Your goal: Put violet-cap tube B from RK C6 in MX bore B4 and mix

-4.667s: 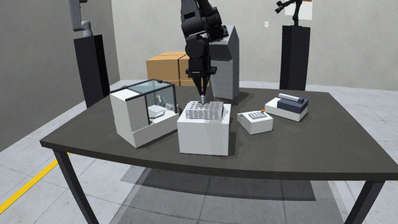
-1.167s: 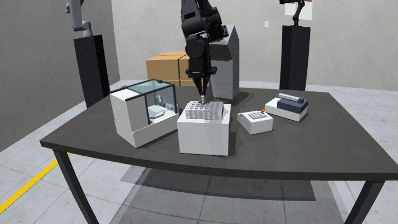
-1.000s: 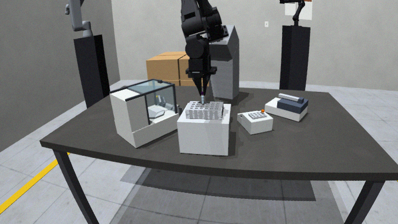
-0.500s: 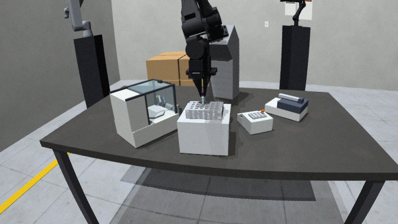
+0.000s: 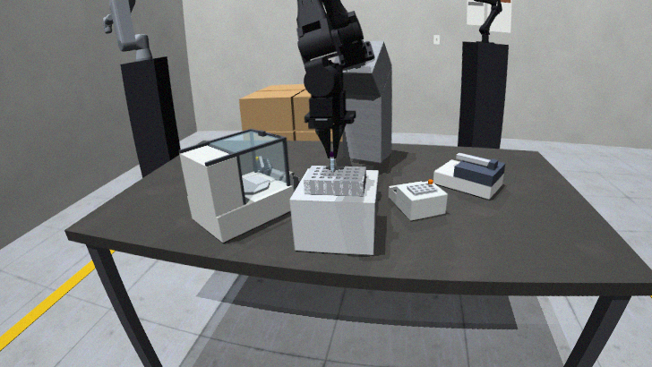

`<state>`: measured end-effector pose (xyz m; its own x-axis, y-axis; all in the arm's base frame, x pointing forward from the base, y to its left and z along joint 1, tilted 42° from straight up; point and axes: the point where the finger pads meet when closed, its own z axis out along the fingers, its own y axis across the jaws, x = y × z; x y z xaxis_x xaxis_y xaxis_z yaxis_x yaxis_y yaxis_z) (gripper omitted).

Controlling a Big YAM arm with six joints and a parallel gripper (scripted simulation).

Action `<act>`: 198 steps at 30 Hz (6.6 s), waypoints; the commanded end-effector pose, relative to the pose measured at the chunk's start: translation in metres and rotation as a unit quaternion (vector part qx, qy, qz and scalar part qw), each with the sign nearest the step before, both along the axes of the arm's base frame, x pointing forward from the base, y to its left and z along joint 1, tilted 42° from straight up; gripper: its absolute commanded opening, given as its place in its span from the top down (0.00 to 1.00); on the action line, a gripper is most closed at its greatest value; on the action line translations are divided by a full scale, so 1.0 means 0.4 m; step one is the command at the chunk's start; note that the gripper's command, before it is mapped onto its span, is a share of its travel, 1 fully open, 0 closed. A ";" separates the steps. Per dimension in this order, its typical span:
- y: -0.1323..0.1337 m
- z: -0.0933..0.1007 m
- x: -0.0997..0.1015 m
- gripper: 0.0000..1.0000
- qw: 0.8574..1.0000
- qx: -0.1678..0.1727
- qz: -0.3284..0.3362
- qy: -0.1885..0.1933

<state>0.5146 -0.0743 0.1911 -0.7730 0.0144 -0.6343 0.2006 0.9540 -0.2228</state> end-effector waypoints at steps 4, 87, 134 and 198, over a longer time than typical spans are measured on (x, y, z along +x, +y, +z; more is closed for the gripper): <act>-0.019 -0.029 -0.002 0.91 1.000 -0.002 -0.001 0.007; -0.026 -0.020 -0.022 0.91 1.000 -0.003 -0.002 0.004; -0.030 -0.042 -0.022 0.91 1.000 -0.001 -0.003 0.015; -0.034 -0.026 0.001 0.91 1.000 -0.001 -0.007 0.004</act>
